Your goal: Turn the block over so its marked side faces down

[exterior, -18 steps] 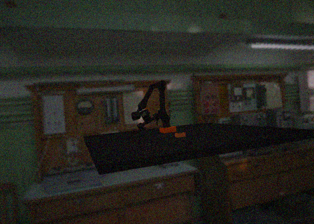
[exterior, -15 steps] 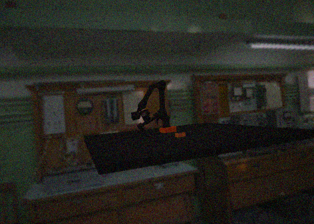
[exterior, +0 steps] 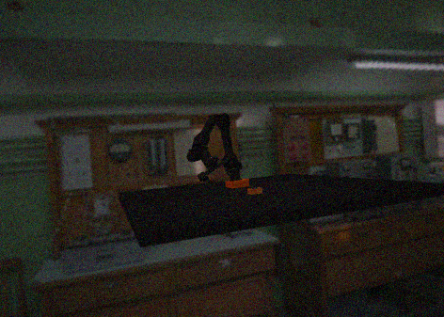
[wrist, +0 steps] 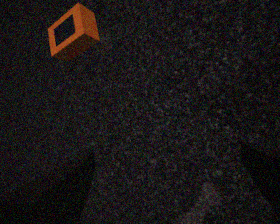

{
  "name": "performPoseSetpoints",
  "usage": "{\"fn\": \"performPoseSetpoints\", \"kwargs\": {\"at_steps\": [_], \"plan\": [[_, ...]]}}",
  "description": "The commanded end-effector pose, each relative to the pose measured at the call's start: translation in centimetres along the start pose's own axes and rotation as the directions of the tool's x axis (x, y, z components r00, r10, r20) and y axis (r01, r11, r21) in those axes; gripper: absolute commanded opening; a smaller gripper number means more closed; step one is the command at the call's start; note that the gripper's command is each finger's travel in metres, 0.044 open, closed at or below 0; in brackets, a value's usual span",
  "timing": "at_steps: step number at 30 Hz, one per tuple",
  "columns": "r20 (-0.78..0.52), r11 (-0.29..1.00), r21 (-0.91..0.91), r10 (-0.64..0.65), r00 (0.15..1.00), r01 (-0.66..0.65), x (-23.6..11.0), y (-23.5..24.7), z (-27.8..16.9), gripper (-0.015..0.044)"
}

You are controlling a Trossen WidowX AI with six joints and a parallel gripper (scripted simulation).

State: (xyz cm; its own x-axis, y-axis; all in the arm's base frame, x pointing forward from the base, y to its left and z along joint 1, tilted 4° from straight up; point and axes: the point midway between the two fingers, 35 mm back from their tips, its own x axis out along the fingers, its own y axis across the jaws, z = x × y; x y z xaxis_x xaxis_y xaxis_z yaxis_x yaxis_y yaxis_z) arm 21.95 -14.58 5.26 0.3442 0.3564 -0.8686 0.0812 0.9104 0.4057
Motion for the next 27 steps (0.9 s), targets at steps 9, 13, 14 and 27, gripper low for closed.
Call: {"fn": "performPoseSetpoints", "kwargs": {"at_steps": [9, 13, 14, 27], "plan": [[-0.272, 0.953, -0.221, -0.266, 0.925, 0.209, 4.8, 7.9, 9.0, 0.044], [-0.285, 0.919, -0.278, -0.356, 0.89, 0.279, 6.2, 11.3, 10.9, 0.044], [-0.285, 0.907, -0.292, -0.384, 0.878, 0.302, 6.7, 12.5, 11.4, 0.044], [-0.271, 0.87, -0.332, -0.457, 0.847, 0.364, 9.7, 14.4, 12.0, 0.044]]}}
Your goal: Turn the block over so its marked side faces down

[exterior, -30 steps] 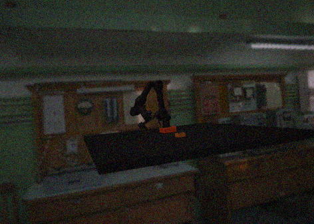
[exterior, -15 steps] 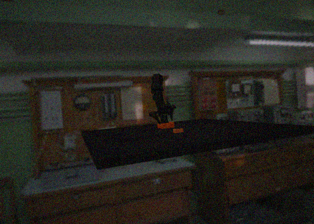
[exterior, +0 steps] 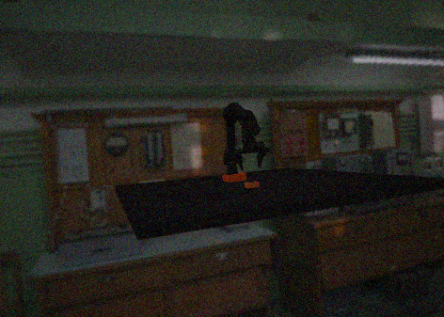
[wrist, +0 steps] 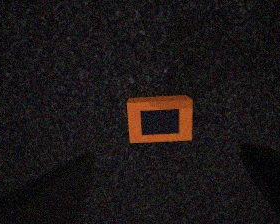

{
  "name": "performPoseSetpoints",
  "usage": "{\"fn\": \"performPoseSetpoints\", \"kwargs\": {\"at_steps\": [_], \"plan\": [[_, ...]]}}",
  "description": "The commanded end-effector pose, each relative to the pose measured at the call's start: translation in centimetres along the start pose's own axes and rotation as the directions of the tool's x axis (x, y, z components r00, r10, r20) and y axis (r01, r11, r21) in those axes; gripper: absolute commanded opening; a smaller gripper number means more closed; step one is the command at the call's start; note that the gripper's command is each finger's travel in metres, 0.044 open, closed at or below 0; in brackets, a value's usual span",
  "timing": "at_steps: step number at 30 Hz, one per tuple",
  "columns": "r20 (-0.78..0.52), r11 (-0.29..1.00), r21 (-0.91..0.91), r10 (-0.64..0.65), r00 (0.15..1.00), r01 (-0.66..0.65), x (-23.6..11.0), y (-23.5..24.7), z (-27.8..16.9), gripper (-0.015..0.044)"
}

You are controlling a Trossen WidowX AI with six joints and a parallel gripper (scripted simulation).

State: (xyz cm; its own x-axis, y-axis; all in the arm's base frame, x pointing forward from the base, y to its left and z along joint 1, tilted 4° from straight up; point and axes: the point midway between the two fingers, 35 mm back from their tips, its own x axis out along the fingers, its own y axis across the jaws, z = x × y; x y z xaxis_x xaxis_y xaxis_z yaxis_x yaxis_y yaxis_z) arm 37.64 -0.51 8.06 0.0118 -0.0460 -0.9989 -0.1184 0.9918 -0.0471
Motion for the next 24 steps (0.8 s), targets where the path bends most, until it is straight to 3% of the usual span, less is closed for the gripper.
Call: {"fn": "performPoseSetpoints", "kwargs": {"at_steps": [1, 24], "plan": [[-0.012, 1.0, 0.003, -0.01, 1.0, 0.01, 2.8, 0.1, -0.1, 0.044], [-0.012, 1.0, 0.003, -0.01, 1.0, 0.01, 6.1, -0.1, -0.1, 0.044]]}}
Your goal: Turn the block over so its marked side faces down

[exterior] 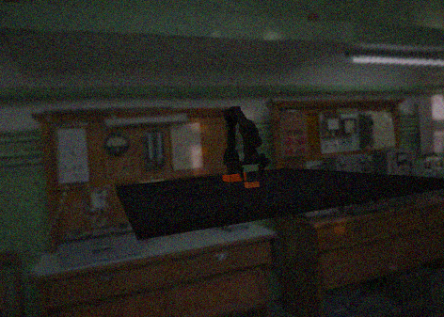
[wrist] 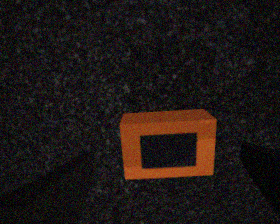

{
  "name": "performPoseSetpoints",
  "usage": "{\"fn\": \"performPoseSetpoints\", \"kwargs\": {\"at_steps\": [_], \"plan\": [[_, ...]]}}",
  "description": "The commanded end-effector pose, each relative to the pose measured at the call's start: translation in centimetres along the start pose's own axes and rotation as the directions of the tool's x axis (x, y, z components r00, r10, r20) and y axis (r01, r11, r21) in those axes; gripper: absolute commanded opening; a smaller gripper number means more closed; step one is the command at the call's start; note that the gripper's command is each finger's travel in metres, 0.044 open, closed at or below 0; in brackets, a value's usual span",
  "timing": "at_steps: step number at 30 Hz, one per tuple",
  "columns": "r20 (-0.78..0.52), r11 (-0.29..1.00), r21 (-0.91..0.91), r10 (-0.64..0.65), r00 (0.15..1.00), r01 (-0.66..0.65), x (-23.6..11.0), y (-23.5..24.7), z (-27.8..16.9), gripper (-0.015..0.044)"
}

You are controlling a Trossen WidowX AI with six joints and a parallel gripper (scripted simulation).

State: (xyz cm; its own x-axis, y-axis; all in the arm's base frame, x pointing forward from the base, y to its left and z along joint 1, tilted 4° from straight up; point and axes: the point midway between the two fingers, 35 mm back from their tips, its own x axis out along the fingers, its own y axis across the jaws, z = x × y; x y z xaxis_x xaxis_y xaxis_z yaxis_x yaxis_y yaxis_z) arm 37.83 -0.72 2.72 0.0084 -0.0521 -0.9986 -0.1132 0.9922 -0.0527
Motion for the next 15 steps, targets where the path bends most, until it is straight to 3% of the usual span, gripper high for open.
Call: {"fn": "performPoseSetpoints", "kwargs": {"at_steps": [1, 12, 15], "plan": [[-0.008, 1.0, -0.002, -0.005, 1.0, 0.005, 0.9, -0.1, -0.2, 0.044], [-0.008, 1.0, -0.002, -0.005, 1.0, 0.005, 2.4, -0.1, -0.2, 0.044], [-0.008, 1.0, -0.002, -0.005, 1.0, 0.005, 2.4, -0.1, -0.2, 0.0361]]}}
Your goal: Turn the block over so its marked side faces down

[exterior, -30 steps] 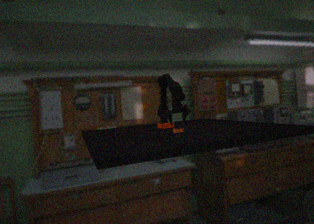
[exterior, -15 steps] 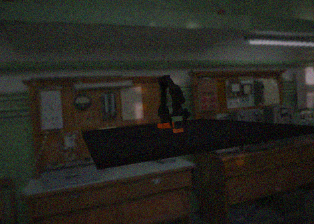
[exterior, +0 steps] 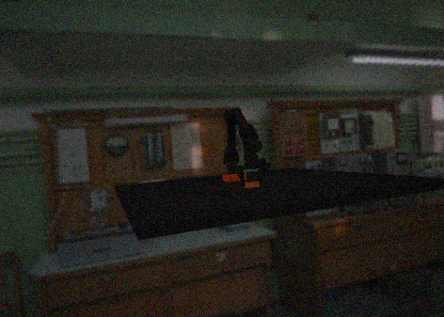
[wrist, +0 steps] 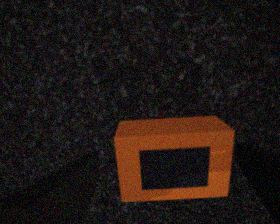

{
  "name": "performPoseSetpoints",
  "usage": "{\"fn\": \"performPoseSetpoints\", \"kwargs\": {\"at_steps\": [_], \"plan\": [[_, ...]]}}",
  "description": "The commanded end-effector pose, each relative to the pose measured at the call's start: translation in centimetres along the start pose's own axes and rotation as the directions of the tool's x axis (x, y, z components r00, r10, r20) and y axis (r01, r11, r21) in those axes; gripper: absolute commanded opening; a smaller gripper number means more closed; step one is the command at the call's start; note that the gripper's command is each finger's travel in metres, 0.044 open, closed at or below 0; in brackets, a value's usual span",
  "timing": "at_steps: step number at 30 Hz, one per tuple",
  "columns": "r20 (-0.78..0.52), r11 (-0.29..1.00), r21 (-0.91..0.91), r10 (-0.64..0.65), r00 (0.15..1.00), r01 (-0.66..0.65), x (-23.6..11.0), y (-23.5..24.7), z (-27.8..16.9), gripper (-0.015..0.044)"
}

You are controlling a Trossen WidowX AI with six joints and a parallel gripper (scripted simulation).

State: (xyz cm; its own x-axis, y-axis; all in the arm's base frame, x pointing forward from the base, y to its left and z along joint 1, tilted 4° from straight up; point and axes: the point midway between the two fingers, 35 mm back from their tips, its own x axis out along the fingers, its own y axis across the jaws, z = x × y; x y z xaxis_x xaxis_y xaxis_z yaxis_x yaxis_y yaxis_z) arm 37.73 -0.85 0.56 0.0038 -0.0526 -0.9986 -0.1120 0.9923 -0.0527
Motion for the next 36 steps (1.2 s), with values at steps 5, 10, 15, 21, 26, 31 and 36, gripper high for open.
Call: {"fn": "performPoseSetpoints", "kwargs": {"at_steps": [5, 10, 15, 21, 26, 31, 36], "plan": [[-0.004, 1.0, -0.003, -0.005, 1.0, 0.005, 0.3, -0.1, -0.1, 0.0289], [-0.004, 1.0, -0.003, -0.005, 1.0, 0.005, 0.3, -0.1, -0.1, 0.0255], [-0.004, 1.0, -0.003, -0.005, 1.0, 0.005, 0.3, -0.1, -0.1, 0.0222], [-0.004, 1.0, -0.003, -0.005, 1.0, 0.005, 0.3, -0.1, -0.1, 0.0182], [-0.004, 1.0, -0.003, -0.005, 1.0, 0.005, -0.2, -0.1, -0.1, 0.011], [-0.003, 1.0, -0.003, -0.005, 1.0, 0.005, -2.7, -0.1, -0.1, 0.0], [-0.001, 1.0, -0.003, -0.005, 1.0, 0.005, -2.7, -0.1, -0.1, 0.0]]}}
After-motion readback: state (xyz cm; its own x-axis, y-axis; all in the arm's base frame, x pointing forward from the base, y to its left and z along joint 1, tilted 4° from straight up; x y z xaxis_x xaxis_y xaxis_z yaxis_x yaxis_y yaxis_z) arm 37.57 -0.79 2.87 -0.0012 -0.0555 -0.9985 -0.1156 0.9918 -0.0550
